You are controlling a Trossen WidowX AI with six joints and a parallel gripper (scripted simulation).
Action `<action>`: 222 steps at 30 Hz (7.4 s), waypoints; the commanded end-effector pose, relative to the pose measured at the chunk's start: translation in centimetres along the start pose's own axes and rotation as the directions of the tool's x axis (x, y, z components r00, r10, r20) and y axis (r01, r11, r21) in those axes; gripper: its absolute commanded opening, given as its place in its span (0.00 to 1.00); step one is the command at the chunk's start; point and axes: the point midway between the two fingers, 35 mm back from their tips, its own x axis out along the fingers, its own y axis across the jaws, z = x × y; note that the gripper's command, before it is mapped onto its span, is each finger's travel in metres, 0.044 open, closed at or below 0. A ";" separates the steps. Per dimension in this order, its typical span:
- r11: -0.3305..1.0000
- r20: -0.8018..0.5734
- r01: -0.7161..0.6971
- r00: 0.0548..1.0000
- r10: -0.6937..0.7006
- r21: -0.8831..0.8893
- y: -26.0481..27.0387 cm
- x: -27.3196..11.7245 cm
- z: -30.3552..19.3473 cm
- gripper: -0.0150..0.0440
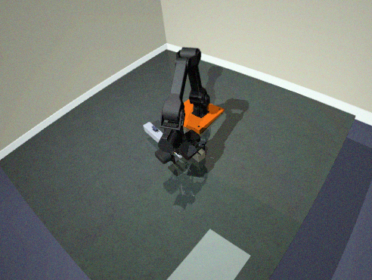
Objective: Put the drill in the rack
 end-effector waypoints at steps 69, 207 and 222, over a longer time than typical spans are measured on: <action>1.000 0.002 -0.002 1.000 0.002 0.004 -0.3 0.6 -1.7 0.47; 1.000 0.002 -0.006 1.000 0.006 0.000 0.4 -1.8 4.5 0.25; 1.000 0.002 -0.006 1.000 0.006 0.000 0.4 -2.2 4.4 0.25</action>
